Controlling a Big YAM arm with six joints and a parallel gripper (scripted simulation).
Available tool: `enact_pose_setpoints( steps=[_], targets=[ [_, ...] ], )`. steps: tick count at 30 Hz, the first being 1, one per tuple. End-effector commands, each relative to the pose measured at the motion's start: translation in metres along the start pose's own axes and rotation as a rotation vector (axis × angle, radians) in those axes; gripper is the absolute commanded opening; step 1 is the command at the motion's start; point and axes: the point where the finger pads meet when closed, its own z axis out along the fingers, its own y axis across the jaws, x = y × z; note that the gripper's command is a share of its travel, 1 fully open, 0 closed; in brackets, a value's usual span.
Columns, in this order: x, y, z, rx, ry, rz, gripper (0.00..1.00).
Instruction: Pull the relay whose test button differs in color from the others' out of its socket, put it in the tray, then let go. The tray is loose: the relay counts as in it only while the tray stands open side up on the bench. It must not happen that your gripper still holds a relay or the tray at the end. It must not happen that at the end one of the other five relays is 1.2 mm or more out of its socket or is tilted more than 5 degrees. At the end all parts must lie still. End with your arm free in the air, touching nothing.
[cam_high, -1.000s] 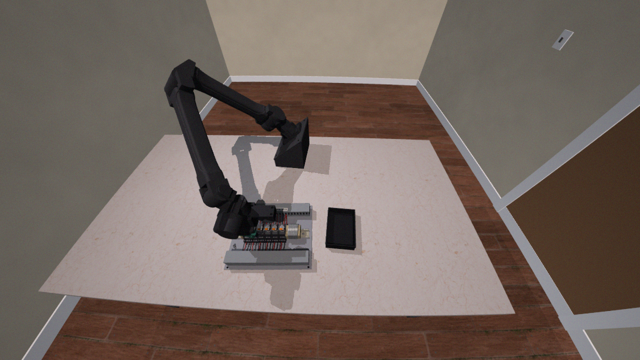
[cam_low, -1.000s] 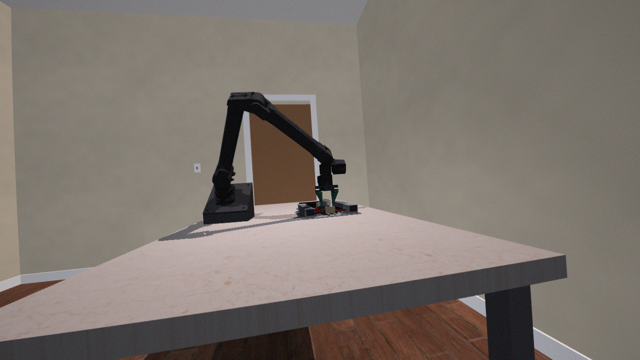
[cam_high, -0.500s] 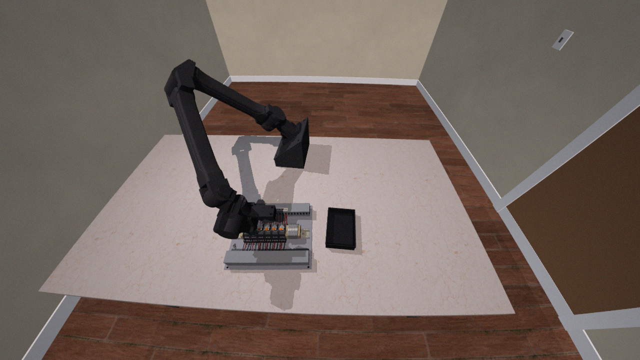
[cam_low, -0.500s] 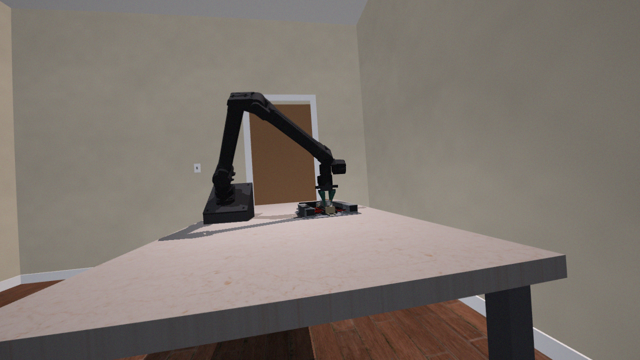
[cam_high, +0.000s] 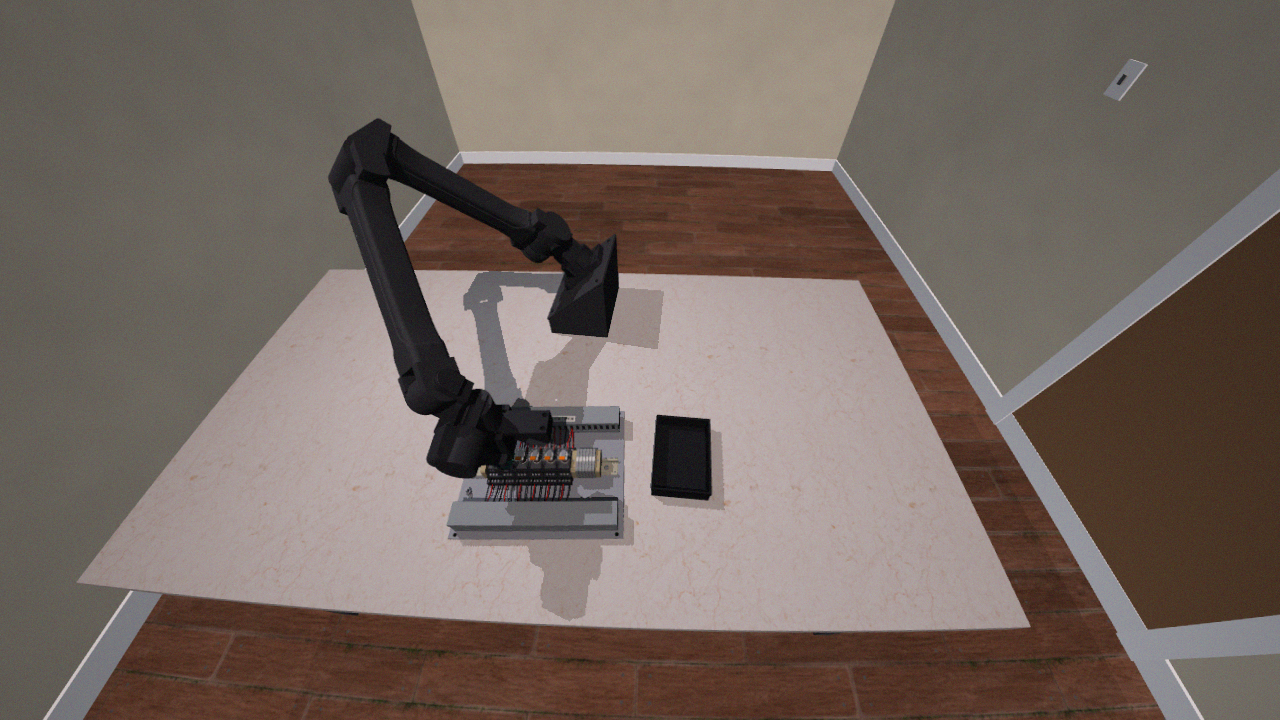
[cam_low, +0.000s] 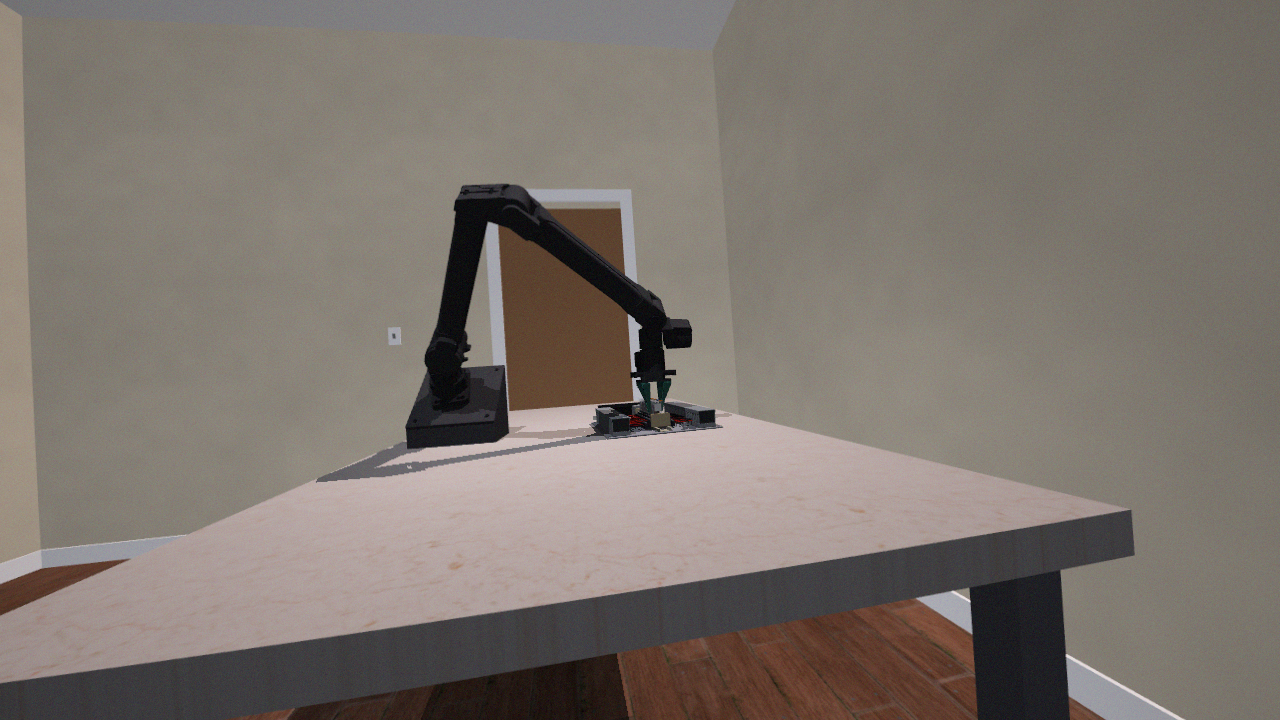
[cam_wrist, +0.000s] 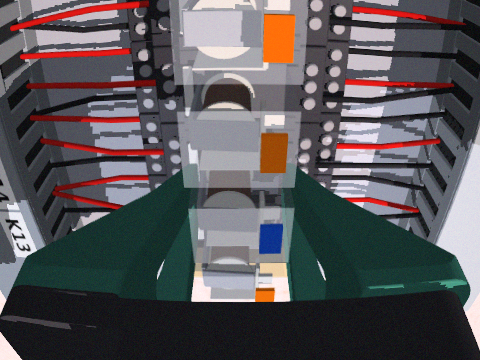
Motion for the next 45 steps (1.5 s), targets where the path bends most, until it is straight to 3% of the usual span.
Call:
enact_pose_setpoints(
  steps=[1, 45],
  targets=[
    [0.0053, -0.0046, 0.0050, -0.006, -0.001, 0.002, 0.00],
    [0.0053, -0.0047, 0.0050, -0.005, -0.001, 0.003, 0.00]
  ],
)
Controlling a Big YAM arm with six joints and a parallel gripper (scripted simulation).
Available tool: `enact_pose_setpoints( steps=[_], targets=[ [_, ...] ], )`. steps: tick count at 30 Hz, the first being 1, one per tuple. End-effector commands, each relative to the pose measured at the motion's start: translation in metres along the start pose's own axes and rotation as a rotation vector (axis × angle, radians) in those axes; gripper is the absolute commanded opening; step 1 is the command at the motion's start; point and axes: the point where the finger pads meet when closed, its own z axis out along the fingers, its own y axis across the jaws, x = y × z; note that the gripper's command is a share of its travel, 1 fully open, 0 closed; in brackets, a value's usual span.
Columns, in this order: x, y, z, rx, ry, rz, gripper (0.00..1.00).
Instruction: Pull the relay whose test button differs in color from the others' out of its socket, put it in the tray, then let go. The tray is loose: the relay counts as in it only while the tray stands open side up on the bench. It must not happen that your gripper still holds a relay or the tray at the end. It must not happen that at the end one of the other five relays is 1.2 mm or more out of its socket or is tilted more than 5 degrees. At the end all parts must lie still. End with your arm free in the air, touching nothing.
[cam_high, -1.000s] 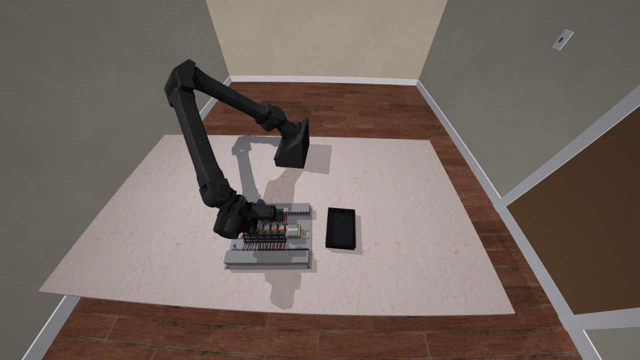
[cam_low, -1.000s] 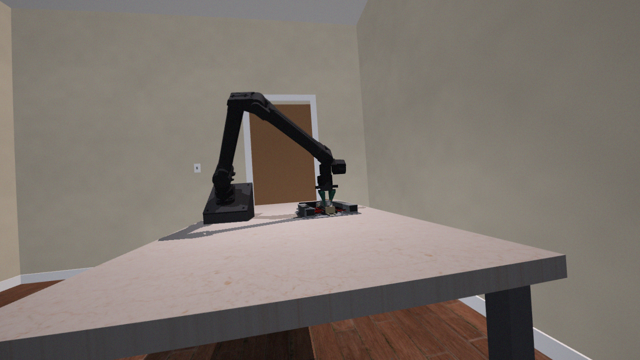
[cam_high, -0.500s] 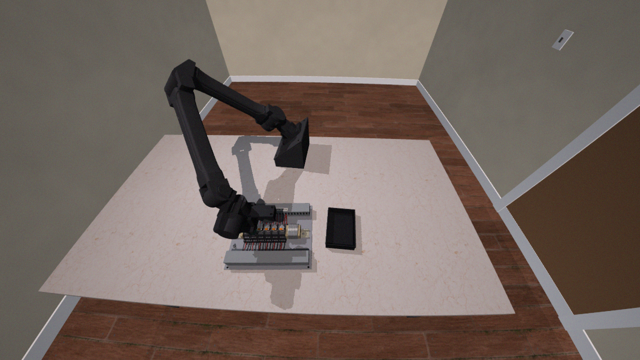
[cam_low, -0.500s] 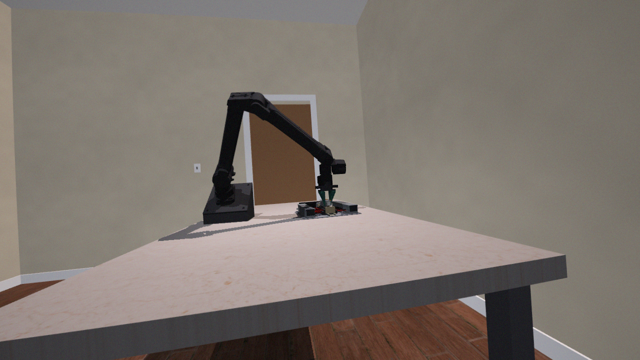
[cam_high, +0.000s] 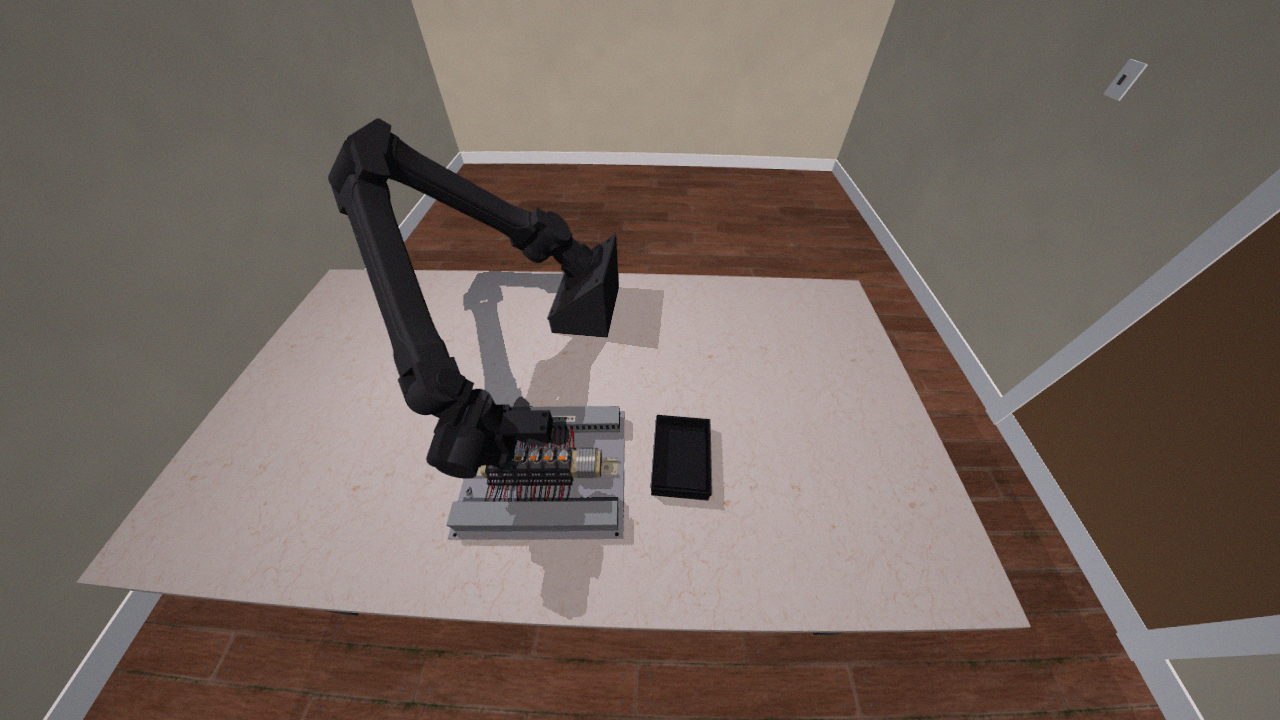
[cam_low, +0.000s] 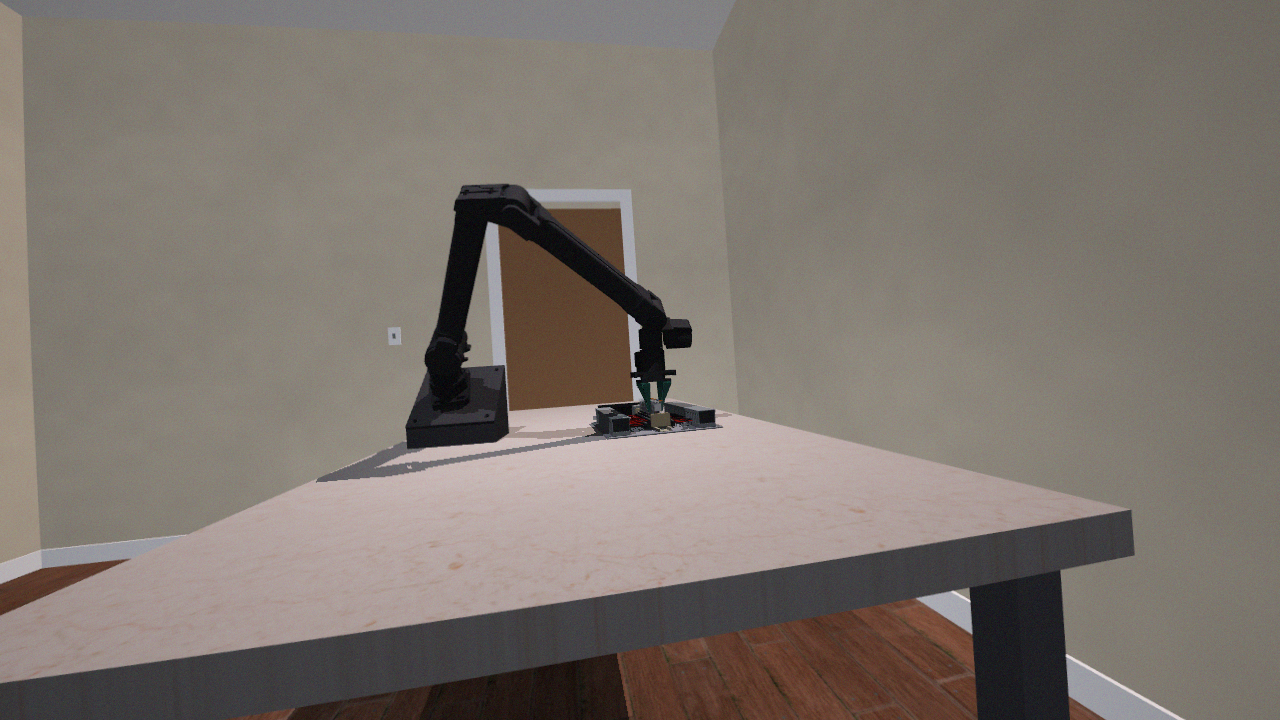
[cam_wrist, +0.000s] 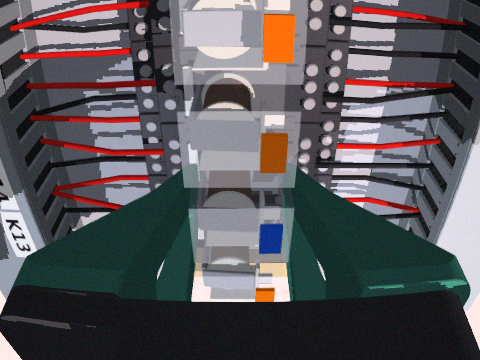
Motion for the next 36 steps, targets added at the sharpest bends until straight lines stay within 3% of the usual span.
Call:
enact_pose_setpoints(
  steps=[1, 36],
  targets=[
    [0.0053, -0.0047, 0.0050, -0.005, -0.001, 0.003, 0.00],
    [0.0054, -0.0053, 0.0016, -0.006, -0.001, 0.004, 0.00]
  ],
)
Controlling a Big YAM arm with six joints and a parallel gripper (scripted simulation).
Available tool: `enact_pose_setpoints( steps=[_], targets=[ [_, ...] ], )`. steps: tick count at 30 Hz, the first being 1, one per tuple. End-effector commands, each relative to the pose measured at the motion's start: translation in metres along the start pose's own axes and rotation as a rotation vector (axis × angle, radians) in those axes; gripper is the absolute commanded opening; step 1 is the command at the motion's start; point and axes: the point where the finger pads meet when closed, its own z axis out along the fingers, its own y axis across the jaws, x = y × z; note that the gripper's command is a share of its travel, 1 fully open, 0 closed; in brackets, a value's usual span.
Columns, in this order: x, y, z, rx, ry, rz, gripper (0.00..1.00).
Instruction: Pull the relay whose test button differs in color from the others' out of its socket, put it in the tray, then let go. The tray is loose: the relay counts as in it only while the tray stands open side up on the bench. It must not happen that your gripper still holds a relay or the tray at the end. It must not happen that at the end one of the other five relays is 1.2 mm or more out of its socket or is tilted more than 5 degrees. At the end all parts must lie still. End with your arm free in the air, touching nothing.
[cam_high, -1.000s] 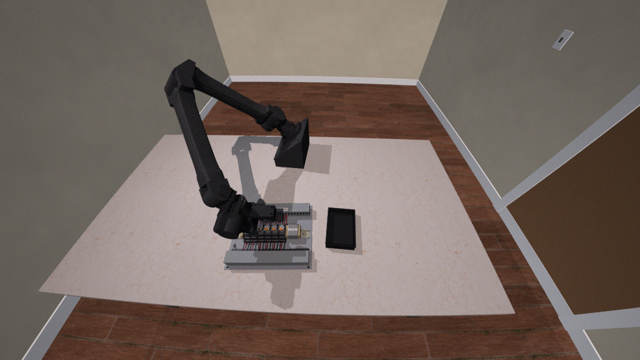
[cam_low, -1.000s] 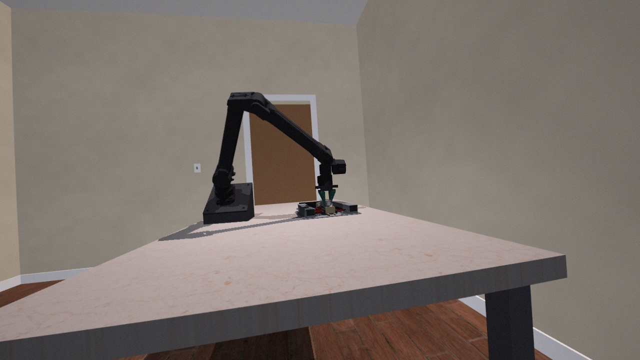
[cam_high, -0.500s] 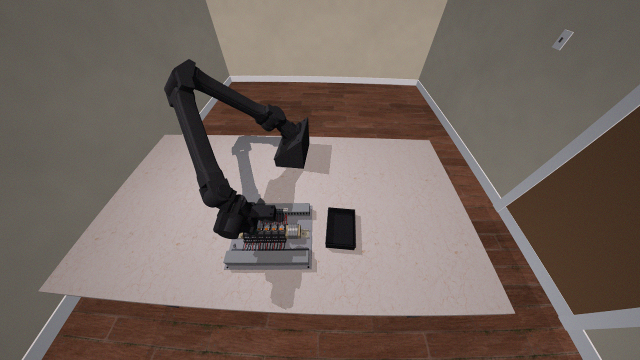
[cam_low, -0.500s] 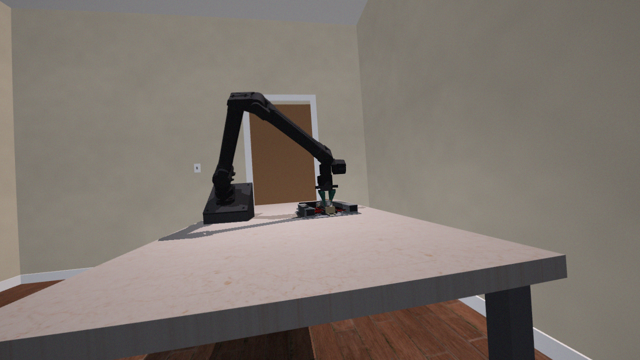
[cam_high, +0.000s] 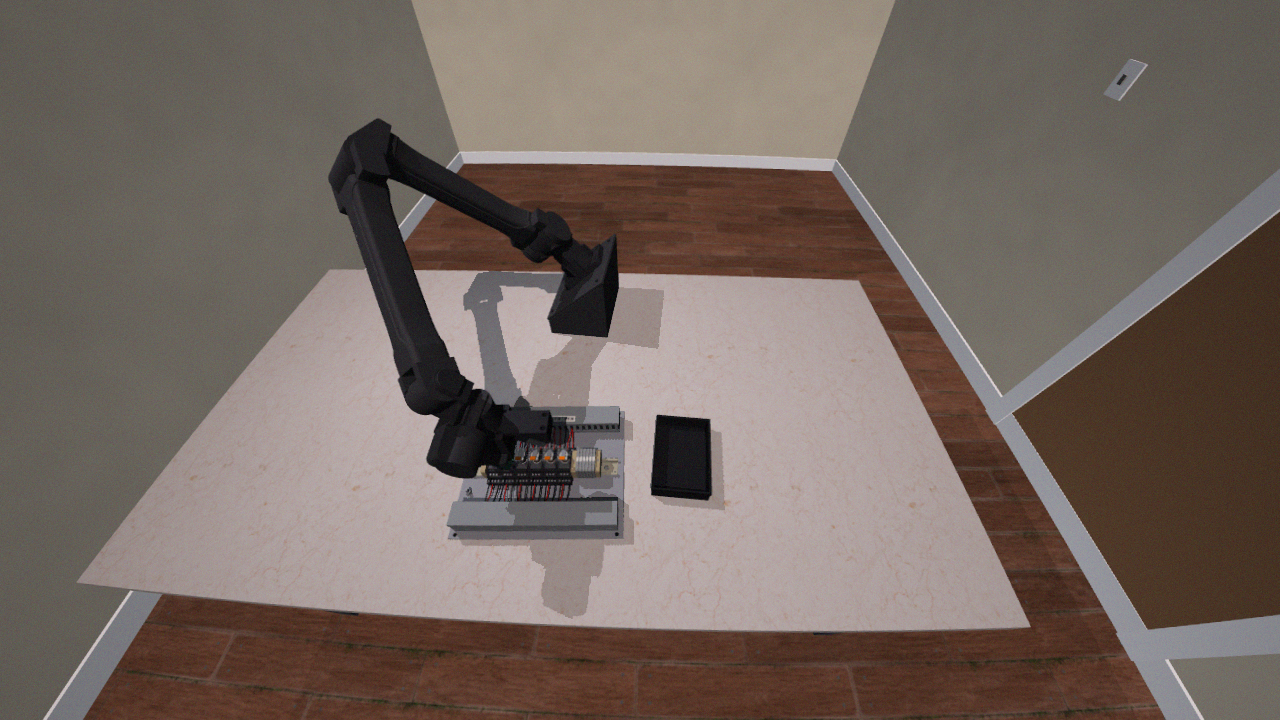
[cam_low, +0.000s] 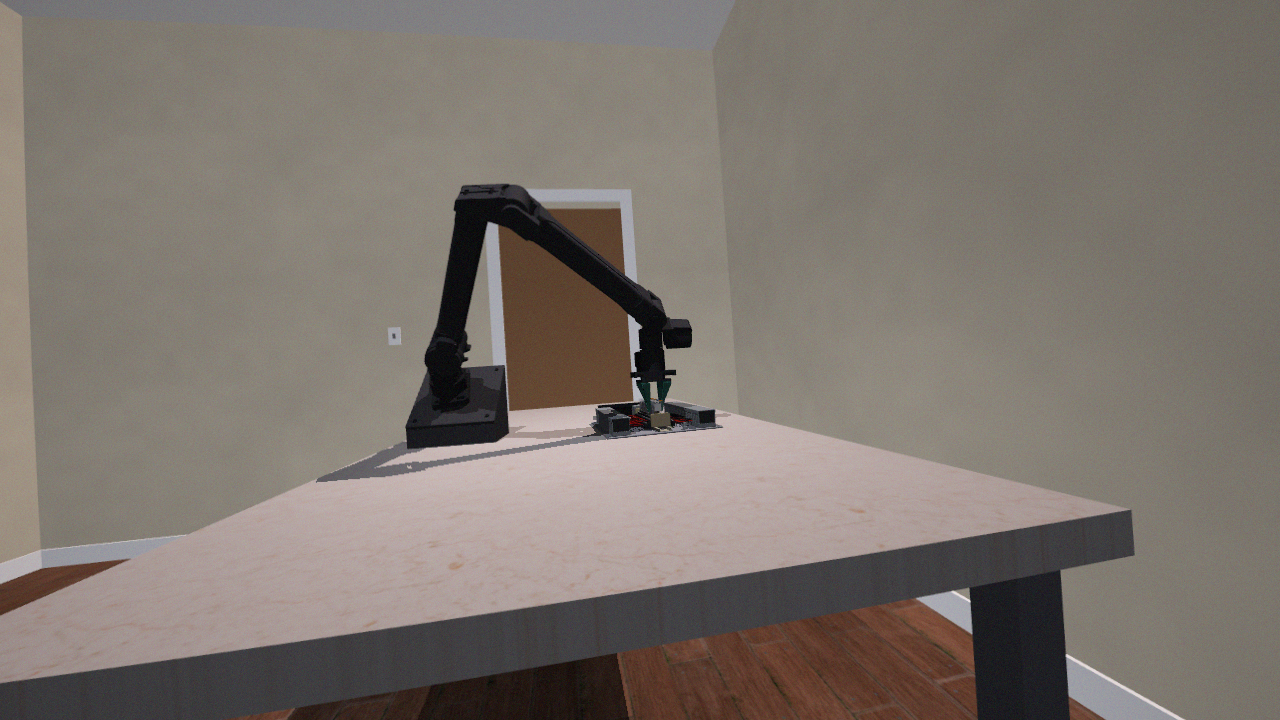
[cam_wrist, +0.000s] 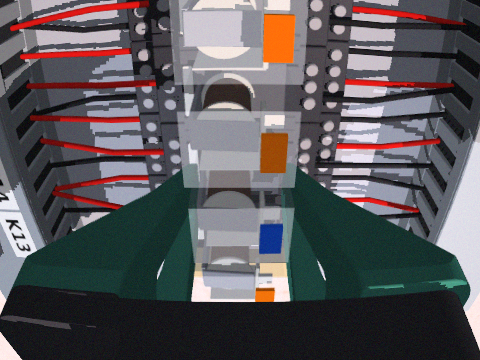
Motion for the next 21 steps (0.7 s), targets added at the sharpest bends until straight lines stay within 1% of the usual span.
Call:
enact_pose_setpoints(
  steps=[1, 8, 10, 16, 21],
  targets=[
    [0.005, -0.006, 0.001, -0.004, -0.001, 0.005, 0.00],
    [0.005, -0.011, -0.011, 0.014, 0.001, 0.013, 0.00],
    [0.005, -0.011, -0.011, 0.014, 0.001, 0.013, 0.00],
    [0.006, -0.015, -0.024, 0.036, 0.003, 0.017, 0.00],
    [0.007, -0.018, -0.032, 0.046, 0.005, 0.021, 0.00]
  ],
)
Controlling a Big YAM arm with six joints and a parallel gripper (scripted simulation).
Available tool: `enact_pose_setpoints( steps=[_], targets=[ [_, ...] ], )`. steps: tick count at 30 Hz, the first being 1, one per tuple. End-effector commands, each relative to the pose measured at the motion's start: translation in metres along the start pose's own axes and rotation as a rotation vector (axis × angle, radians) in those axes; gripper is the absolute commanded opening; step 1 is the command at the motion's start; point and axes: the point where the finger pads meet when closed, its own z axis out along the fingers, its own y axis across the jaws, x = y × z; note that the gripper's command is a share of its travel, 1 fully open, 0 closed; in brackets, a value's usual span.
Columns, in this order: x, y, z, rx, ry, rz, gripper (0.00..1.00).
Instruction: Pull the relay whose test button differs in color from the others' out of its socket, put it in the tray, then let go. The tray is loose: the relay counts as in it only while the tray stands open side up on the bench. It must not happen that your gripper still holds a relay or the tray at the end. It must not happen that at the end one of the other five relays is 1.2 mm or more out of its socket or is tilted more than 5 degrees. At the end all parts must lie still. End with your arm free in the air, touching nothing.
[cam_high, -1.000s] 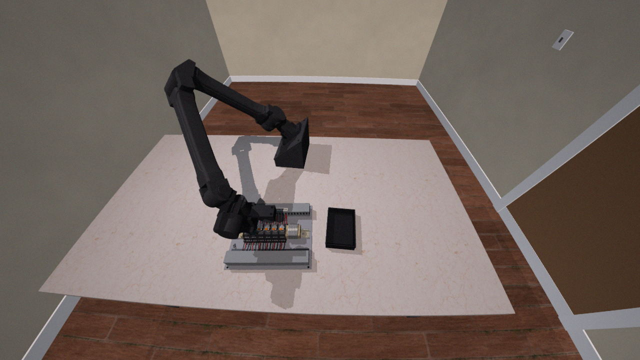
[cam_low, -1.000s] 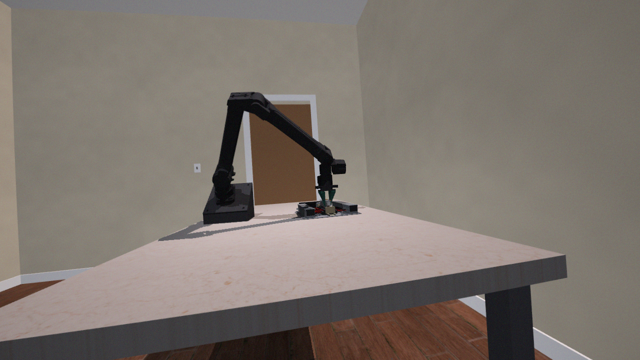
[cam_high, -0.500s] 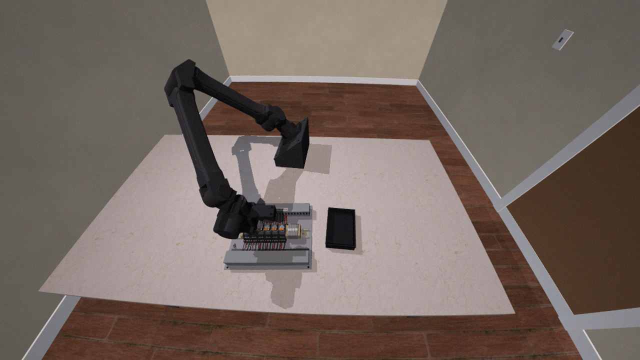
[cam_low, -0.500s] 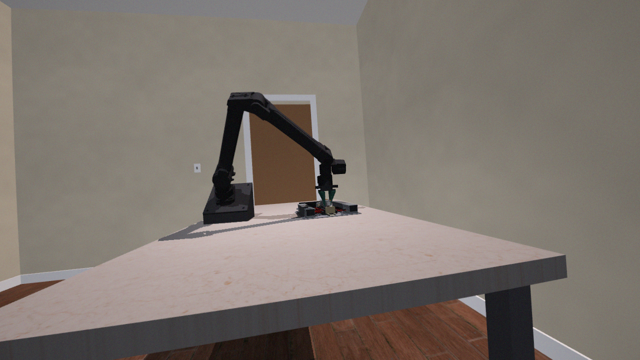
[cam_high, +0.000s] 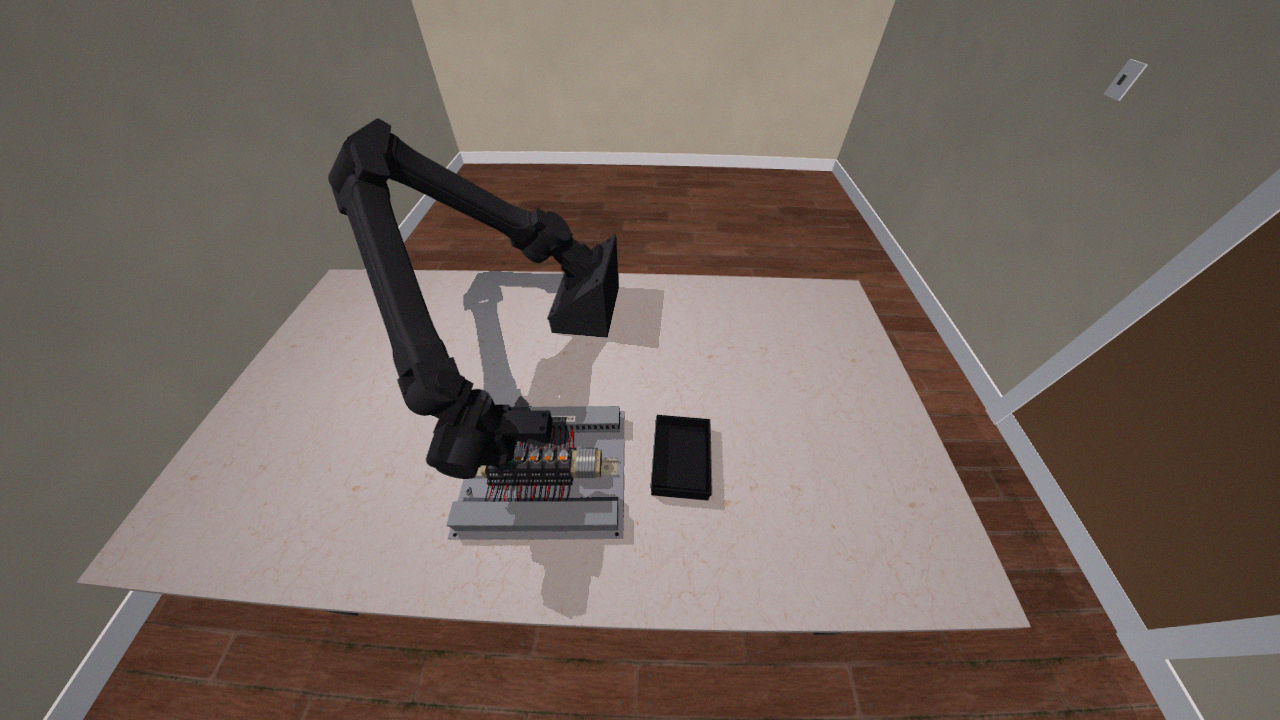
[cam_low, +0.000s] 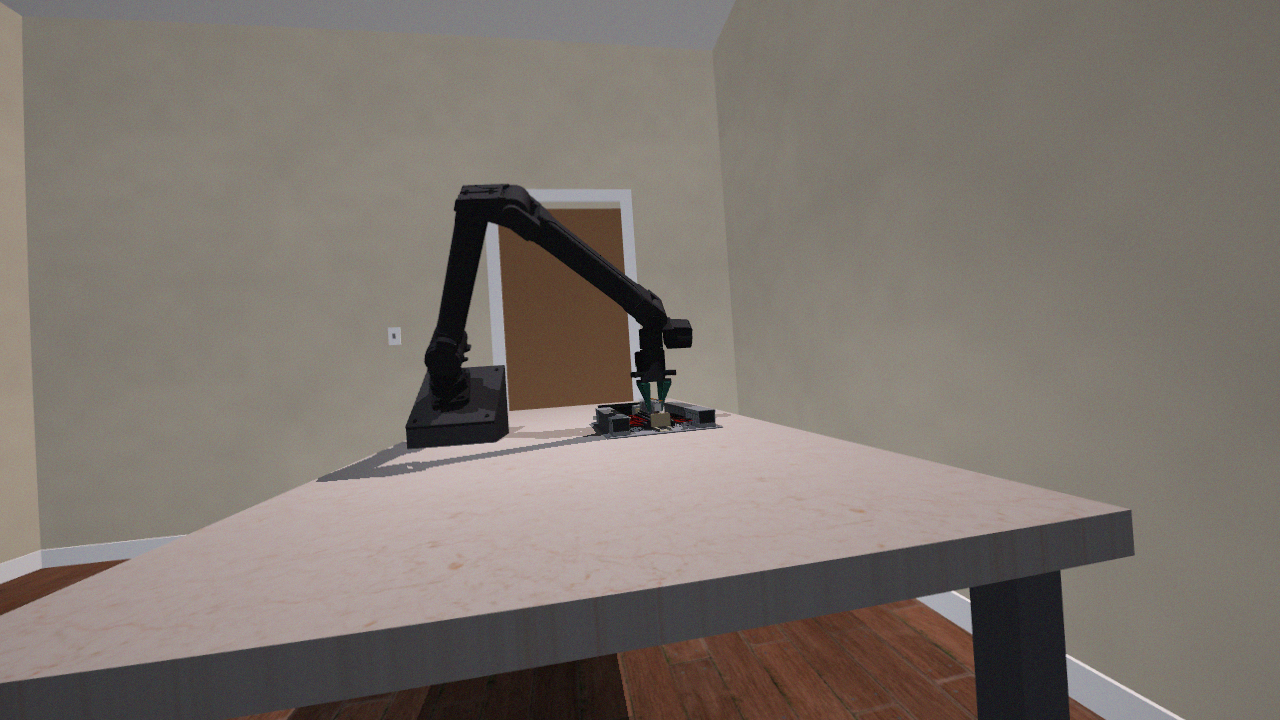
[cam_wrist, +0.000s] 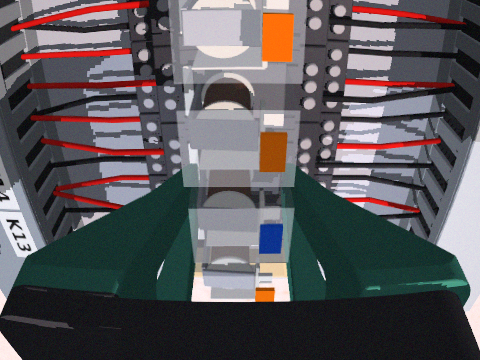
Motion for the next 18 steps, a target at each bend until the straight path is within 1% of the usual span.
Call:
enact_pose_setpoints(
  steps=[1, 18],
  targets=[
    [0.006, -0.018, -0.033, 0.051, 0.008, 0.018, 0.00],
    [0.007, -0.018, -0.045, 0.057, 0.008, 0.019, 0.00]
  ],
)
